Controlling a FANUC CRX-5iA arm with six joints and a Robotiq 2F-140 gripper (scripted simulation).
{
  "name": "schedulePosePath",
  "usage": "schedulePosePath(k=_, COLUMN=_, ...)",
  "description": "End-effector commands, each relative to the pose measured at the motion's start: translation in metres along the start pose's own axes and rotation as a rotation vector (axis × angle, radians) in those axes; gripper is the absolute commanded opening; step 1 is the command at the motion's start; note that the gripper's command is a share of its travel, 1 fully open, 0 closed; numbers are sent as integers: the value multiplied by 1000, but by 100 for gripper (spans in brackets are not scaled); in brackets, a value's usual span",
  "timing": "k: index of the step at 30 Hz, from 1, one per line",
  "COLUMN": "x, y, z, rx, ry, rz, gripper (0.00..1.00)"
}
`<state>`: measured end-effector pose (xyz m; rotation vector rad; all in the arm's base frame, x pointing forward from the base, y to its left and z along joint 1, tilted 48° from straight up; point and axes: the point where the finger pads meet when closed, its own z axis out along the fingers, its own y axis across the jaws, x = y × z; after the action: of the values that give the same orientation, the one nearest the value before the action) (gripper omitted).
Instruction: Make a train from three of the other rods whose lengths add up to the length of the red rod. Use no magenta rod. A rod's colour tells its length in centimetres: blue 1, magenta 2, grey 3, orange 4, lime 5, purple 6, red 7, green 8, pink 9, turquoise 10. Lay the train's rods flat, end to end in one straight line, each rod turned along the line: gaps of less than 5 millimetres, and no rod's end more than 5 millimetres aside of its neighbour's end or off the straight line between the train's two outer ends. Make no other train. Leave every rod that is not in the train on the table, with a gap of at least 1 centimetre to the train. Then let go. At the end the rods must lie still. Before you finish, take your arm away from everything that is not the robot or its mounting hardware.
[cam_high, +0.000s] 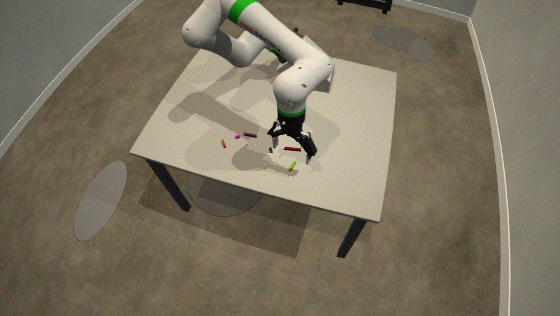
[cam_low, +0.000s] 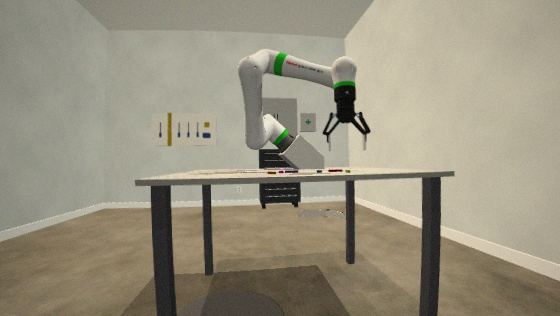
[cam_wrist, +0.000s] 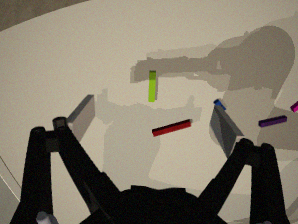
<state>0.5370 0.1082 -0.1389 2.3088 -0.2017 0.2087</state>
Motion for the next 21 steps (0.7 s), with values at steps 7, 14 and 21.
schedulePosePath(k=7, x=0, y=-2, z=0, rx=-1, ry=-8, rz=-50, gripper=15)
schedulePosePath(k=14, x=0, y=-2, z=0, rx=-1, ry=-8, rz=-50, gripper=15)
schedulePosePath(k=21, x=0, y=-2, z=0, rx=-1, ry=-8, rz=-50, gripper=15)
